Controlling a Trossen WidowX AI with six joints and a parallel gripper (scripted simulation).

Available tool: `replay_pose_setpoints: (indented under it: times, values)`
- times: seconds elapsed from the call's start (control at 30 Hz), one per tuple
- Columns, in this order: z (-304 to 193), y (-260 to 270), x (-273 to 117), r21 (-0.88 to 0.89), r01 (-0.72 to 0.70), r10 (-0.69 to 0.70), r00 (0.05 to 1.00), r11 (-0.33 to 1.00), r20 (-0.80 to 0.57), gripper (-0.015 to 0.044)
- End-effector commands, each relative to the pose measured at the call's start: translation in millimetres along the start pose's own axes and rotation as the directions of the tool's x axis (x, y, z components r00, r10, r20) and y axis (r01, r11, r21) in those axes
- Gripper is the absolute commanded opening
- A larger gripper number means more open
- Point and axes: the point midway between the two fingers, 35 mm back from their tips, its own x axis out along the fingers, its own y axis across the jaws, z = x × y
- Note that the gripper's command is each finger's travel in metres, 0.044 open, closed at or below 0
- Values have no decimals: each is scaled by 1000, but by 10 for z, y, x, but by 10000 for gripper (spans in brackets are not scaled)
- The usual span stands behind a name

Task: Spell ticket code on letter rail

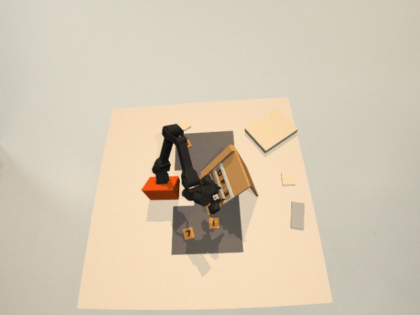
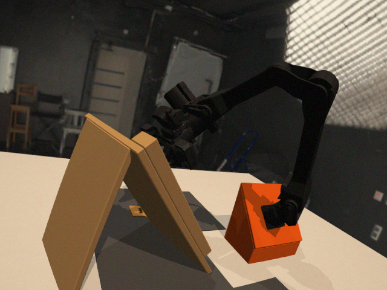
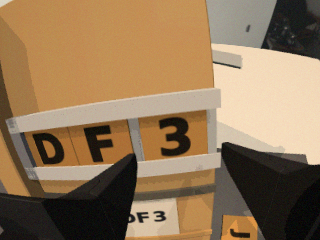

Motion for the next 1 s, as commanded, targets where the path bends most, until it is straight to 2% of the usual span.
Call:
replay_pose_setpoints:
  times: [0.0, 0.97]
  values:
    - [6, -1, -33, -5, -1, 1, 1000, 1000, 4, 295]
    - [30, -7, -188, -5, -1, 1, 1000, 1000, 3, 295]
